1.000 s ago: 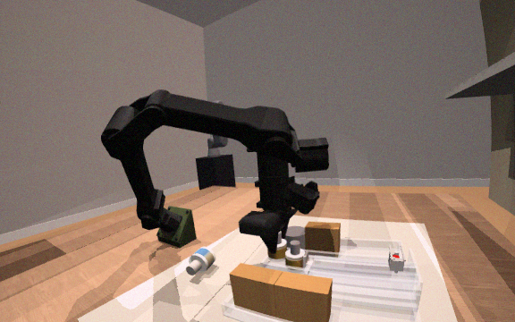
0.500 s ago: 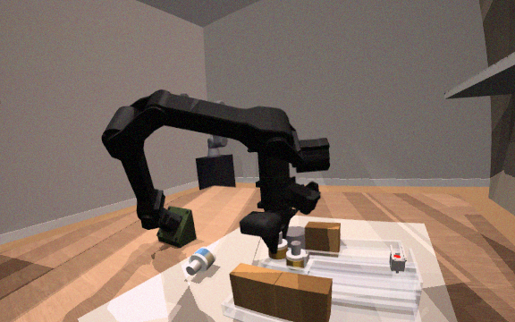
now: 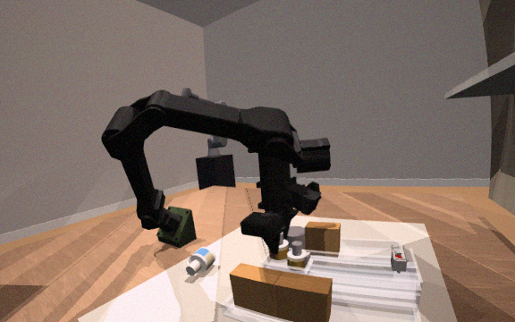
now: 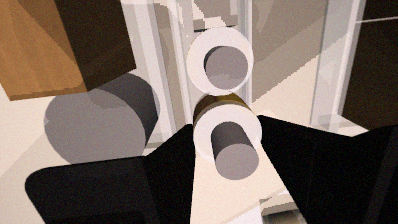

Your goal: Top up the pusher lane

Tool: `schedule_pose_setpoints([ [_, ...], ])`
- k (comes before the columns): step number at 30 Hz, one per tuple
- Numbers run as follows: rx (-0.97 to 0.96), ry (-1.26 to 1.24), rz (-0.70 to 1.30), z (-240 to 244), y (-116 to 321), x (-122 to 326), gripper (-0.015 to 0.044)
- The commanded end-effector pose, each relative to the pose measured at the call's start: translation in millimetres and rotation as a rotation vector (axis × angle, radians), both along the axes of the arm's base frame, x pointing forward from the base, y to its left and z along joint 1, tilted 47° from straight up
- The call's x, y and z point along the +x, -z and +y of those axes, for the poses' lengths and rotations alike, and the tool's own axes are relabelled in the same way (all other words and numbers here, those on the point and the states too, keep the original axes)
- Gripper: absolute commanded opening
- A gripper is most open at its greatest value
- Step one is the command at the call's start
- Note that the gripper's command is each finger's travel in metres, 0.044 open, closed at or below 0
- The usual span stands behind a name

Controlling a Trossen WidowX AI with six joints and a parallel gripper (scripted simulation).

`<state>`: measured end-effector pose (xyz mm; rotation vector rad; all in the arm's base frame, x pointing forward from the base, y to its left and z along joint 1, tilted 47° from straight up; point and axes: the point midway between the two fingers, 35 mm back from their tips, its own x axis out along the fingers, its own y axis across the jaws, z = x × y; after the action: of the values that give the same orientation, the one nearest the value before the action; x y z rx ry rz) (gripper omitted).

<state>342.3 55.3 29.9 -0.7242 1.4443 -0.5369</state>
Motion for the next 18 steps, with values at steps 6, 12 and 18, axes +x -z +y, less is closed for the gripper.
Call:
schedule_pose_setpoints([
  [6, -0.006, -0.006, -0.020, -3.0, 0.4, 5.3, 0.0000],
  [12, -0.006, -0.006, -0.020, -4.4, 1.7, 5.5, 0.0000],
  [18, -0.006, -0.006, -0.020, -5.9, 3.1, 5.4, 0.0000],
])
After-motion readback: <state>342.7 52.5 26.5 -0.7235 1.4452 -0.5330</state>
